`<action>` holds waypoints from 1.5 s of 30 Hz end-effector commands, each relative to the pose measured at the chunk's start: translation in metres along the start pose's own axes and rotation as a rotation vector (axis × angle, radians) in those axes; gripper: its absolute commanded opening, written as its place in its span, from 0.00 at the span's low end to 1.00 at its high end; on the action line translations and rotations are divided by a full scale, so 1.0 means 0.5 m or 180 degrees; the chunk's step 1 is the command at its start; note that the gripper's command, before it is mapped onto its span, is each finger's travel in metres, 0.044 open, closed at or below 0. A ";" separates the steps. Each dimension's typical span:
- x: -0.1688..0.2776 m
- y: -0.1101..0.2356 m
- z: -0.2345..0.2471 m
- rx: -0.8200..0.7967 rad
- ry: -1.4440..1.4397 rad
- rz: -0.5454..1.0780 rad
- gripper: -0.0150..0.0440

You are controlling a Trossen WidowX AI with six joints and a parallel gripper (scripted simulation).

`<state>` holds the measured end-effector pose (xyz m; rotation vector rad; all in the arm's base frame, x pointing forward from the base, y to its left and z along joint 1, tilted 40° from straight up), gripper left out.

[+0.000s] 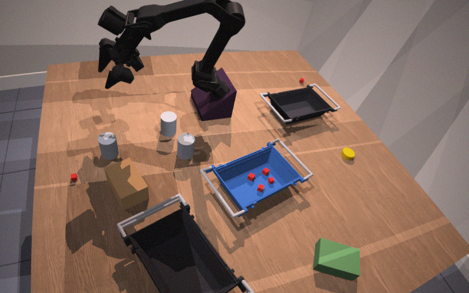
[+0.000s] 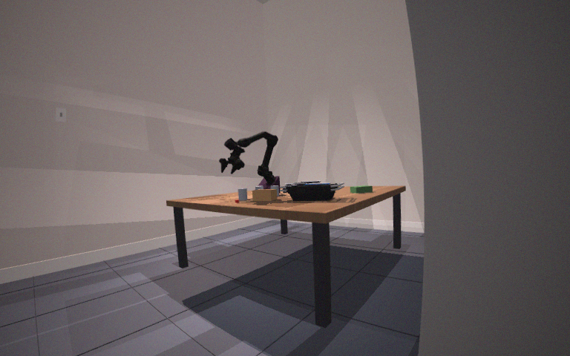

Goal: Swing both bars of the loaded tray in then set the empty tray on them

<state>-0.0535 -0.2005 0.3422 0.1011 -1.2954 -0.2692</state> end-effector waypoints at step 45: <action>0.047 -0.125 -0.503 0.2815 0.6928 0.0941 0.40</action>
Point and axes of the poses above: the point midway between the two fingers, 35 mm back from their tips, its own y axis back along the fingers, its own z axis across the jaws, x = y × z, the point moved 2 cm from there along y, back along the fingers, and after that the axes turned 2 degrees about y, right-handed, at the moved point
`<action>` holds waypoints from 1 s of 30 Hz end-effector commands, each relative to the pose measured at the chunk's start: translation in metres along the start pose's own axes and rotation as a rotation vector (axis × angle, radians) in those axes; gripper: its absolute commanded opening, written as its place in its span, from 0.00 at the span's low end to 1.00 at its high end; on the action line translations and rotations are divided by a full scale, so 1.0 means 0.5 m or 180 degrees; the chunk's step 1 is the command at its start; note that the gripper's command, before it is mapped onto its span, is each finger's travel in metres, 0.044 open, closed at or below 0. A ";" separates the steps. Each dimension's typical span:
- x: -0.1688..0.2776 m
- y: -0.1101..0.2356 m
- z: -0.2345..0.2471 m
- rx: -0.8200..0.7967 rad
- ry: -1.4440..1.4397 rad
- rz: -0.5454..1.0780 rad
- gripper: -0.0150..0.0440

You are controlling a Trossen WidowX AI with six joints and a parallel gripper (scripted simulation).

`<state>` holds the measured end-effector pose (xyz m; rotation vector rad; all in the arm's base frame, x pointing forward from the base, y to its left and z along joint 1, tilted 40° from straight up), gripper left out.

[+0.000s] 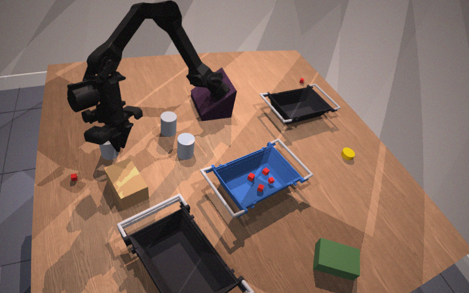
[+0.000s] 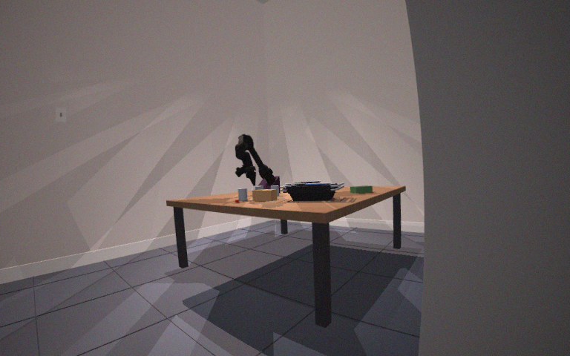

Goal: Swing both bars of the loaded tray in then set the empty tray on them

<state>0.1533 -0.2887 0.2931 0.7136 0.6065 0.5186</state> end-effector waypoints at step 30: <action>0.623 -0.123 0.003 0.1082 0.7938 0.0631 0.40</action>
Point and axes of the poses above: the point midway between the two fingers, 35 mm back from their tips, its own y axis back along the fingers, its own z axis across the jaws, x = y × z, the point moved 2 cm from there along y, back along the fingers, and after that the axes turned 2 degrees about y, right-handed, at the moved point
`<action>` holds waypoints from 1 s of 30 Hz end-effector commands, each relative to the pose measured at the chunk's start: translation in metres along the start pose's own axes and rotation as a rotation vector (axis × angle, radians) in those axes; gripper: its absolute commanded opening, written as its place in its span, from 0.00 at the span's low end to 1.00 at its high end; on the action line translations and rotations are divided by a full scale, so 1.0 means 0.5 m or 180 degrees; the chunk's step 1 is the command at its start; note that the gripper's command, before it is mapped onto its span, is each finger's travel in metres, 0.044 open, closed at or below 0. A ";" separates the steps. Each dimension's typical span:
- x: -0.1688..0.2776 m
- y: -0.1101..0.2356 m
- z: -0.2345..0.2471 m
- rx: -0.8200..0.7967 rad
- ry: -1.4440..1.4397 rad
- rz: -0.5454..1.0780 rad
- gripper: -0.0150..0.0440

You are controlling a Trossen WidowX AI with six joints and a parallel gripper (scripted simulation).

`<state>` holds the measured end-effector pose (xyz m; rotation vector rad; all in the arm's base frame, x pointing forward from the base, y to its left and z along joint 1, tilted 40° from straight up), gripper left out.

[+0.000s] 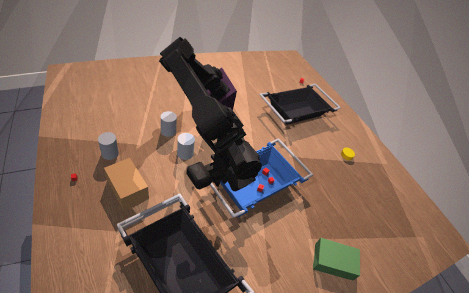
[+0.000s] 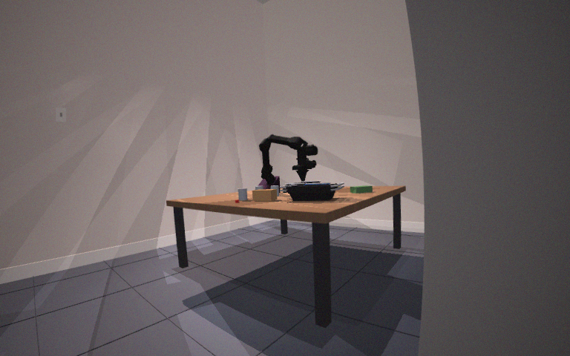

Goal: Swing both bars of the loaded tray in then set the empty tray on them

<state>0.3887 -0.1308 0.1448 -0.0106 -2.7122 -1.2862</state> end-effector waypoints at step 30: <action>-0.002 -0.061 0.028 0.0037 0.0019 0.0006 0.40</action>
Point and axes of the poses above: the point midway between the two fingers, 35 mm back from their tips, its own y axis back along the fingers, its own z axis across the jaws, x = y × z, the point moved 2 cm from there along y, back along the fingers, and after that the axes turned 2 degrees about y, right-handed, at the moved point
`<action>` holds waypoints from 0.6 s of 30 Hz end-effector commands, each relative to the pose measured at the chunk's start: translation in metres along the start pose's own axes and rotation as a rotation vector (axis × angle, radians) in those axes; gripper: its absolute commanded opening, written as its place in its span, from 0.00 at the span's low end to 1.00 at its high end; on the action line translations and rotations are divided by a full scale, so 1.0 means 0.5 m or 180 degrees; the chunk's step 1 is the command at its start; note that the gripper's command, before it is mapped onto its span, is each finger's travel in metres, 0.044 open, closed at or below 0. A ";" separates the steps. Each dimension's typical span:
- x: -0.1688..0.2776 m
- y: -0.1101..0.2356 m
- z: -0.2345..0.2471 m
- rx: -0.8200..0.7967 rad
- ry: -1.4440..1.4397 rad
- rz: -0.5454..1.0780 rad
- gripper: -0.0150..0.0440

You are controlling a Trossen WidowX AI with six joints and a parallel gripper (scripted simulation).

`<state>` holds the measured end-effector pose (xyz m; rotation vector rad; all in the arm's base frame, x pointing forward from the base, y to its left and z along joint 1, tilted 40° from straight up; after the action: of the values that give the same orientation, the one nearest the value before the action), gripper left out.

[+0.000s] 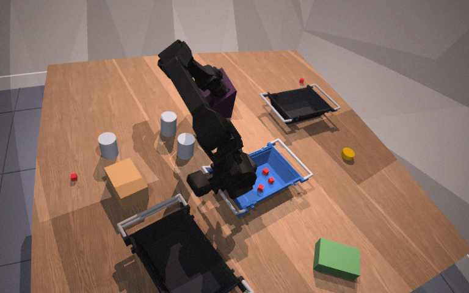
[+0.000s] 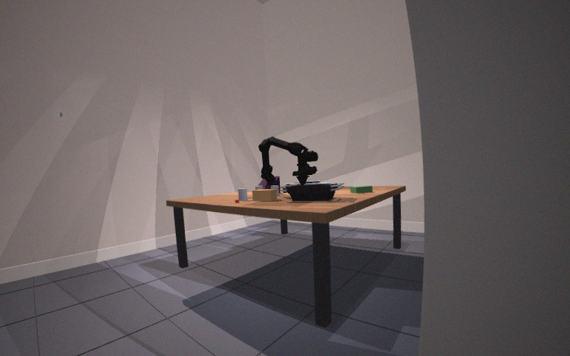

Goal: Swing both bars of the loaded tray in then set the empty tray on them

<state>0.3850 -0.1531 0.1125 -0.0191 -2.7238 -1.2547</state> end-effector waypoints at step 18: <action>-0.006 -0.002 0.125 -0.0041 0.0024 -0.0018 0.40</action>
<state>0.3838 -0.1083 0.0866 0.0042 -2.7226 -1.2703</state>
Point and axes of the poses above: the point midway between the two fingers, 35 mm back from their tips, its own y axis back along the fingers, its own z axis across the jaws, x = y × z, the point moved 2 cm from there along y, back along the fingers, and after that the axes turned 2 degrees about y, right-handed, at the moved point
